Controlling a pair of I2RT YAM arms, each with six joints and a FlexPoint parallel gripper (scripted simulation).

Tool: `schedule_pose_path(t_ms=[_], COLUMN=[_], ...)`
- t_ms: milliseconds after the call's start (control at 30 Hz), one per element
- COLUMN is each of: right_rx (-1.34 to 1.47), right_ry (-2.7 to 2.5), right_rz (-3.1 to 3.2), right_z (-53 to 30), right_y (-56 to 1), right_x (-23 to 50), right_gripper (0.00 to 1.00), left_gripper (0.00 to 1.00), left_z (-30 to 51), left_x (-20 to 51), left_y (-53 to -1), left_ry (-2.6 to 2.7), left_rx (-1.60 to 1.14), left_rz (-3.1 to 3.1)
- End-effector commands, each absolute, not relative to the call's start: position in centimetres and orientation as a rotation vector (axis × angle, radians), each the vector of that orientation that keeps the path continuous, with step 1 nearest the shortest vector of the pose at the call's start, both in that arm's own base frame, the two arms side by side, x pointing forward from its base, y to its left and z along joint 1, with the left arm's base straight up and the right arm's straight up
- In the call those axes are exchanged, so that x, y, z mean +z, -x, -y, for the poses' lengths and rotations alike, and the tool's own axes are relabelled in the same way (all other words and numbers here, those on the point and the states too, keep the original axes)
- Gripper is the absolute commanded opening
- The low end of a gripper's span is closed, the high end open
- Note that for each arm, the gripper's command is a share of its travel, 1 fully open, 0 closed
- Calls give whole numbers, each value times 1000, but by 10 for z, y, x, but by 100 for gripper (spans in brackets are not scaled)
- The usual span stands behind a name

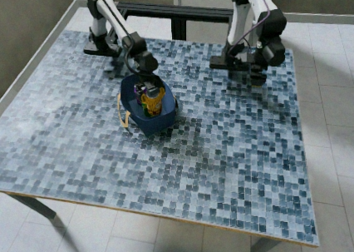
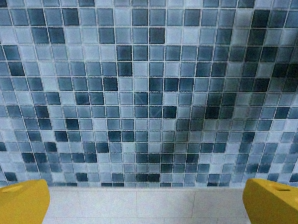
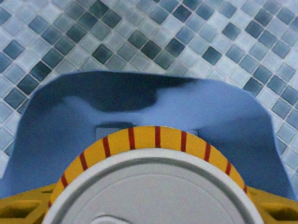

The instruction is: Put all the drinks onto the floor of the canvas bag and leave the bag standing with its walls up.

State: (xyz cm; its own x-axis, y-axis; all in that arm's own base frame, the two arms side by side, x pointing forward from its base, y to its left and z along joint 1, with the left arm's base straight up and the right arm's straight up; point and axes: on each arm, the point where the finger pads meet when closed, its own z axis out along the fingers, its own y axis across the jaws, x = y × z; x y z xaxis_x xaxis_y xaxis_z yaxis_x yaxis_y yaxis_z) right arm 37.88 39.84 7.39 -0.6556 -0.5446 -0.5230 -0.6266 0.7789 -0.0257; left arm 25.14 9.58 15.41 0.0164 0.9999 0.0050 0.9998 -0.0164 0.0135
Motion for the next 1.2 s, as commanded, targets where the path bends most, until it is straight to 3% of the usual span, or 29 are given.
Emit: schedule_pose_path(t_ms=[0, 133, 233, 700, 800, 933, 1167], right_rx=[257, 276, 246, 274, 238, 274, 257], right_ry=[839, 826, 847, 829, 854, 829, 842], right_rz=[-2368, -2338, -2385, -2343, -2398, -2343, -2370], right_z=[-411, -414, -410, -415, -409, -416, -412], right_y=[-387, -390, -385, -390, -385, -390, -388], right_x=[94, 112, 77, 89, 50, 77, 52], right_gripper=[67, 67, 67, 67, 67, 67, 67], left_gripper=[100, 100, 100, 100, 100, 100, 100], left_z=[-97, -97, -97, -97, -97, -97, -97], left_x=[169, 169, 169, 169, 169, 169, 169], left_y=[-260, -260, -260, -260, -260, -260, -260], left_ry=[-2226, -2226, -2226, -2226, -2226, -2226, -2226], left_rx=[117, 117, 117, 117, 117, 117, 117], left_rz=[-2165, -2165, -2165, -2165, -2165, -2165, -2165])
